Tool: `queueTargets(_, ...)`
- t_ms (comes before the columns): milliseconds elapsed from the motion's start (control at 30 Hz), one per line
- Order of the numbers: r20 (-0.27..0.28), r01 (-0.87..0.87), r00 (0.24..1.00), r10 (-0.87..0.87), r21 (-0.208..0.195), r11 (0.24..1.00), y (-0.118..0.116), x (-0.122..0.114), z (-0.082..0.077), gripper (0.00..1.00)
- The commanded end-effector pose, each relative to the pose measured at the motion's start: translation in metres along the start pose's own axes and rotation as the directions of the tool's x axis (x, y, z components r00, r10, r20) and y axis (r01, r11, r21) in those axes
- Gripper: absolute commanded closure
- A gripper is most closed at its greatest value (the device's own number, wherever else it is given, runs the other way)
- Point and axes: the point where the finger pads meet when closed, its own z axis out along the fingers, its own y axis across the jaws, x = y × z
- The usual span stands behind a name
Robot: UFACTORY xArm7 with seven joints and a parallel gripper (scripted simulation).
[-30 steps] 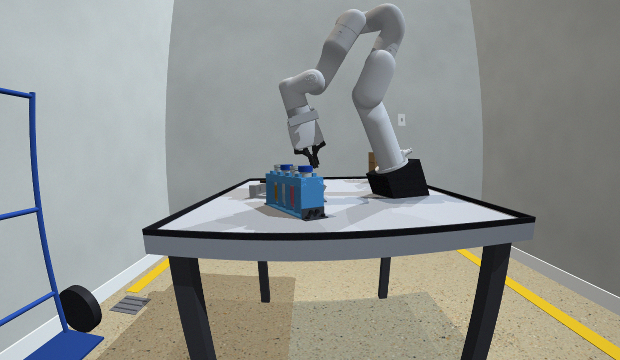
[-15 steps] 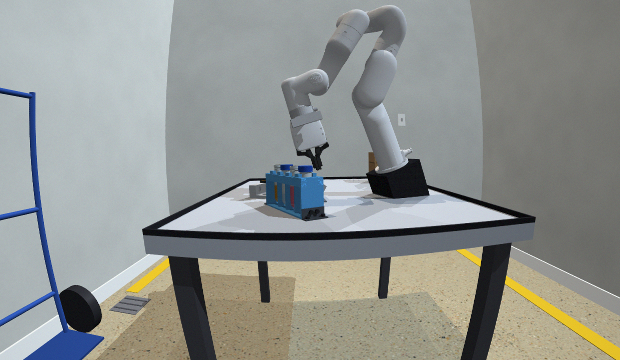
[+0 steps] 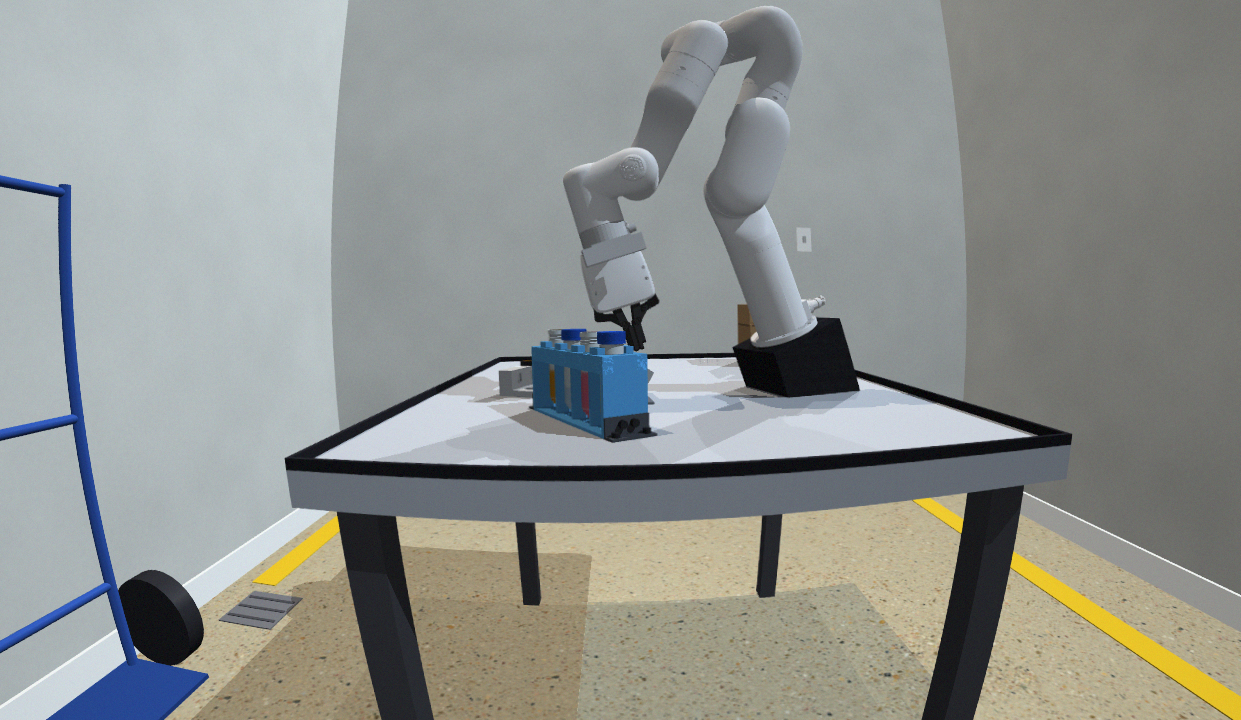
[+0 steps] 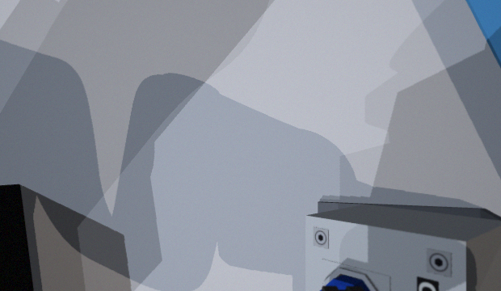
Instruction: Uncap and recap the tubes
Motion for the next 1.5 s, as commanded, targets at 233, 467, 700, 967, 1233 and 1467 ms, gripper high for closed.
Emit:
queueTargets(233, 0.000, 0.000, 1.000, 0.000, -0.002, 1.000, 0.001, 0.000, 0.000, 1.00)
queueTargets(467, 0.000, 0.000, 1.000, 0.000, -0.002, 1.000, 0.002, 0.000, 0.002, 1.00)
queueTargets(700, 0.000, 0.000, 1.000, 0.000, -0.002, 1.000, 0.002, 0.000, 0.003, 1.00)
queueTargets(967, 0.000, 0.000, 1.000, 0.000, -0.002, 1.000, 0.003, 0.000, 0.006, 1.00)
queueTargets(1233, 0.000, 0.000, 1.000, 0.000, -0.002, 1.000, 0.004, 0.000, 0.008, 1.00)
queueTargets(1467, 0.000, 0.000, 1.000, 0.000, -0.002, 1.000, 0.004, 0.000, 0.010, 1.00)
